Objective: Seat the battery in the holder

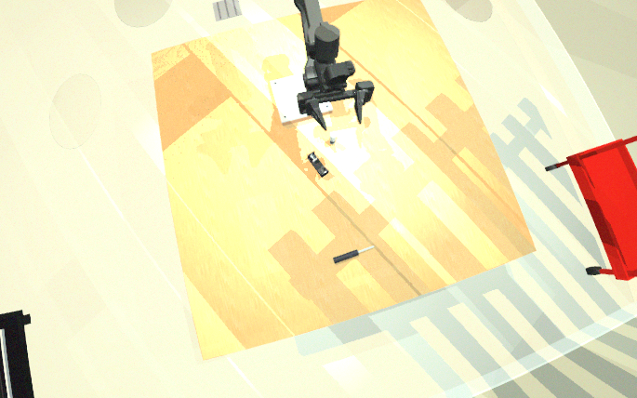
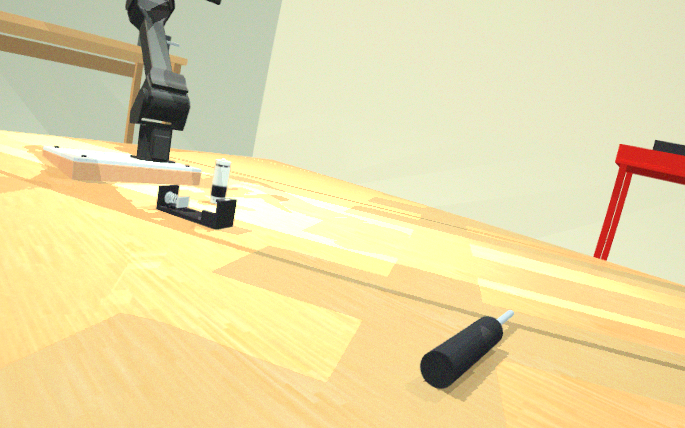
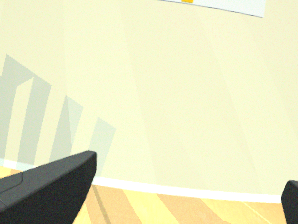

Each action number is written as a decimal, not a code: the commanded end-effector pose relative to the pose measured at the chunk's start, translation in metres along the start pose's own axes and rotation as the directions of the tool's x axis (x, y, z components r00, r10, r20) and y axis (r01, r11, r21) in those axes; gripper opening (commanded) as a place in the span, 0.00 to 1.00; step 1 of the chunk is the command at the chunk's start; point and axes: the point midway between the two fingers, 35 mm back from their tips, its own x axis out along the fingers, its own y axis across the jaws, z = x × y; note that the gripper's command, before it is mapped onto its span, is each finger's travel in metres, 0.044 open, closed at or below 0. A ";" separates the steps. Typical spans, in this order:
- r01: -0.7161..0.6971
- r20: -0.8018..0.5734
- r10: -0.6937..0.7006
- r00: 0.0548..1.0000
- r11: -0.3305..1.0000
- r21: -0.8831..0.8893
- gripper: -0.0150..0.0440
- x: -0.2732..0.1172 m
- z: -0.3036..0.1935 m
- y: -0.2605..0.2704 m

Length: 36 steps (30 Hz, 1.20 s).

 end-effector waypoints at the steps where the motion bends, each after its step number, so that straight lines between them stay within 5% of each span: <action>1: 0.001 -0.016 -0.001 1.000 1.000 0.002 0.89 0.001 -0.003 0.000; 7: 0.077 -0.526 -0.030 0.850 0.995 0.067 0.62 0.007 -0.096 -0.010; 13: 0.221 -0.920 -0.033 0.390 0.974 0.058 0.35 -0.044 -0.171 -0.017; 15: 0.259 -0.971 -0.026 0.236 0.965 0.037 0.26 -0.064 -0.181 -0.018; 19: 0.313 -0.999 -0.008 -0.035 0.950 -0.018 0.25 -0.100 -0.187 -0.019; 36: 0.316 -0.999 -0.006 -0.054 0.949 -0.023 0.25 -0.103 -0.188 -0.019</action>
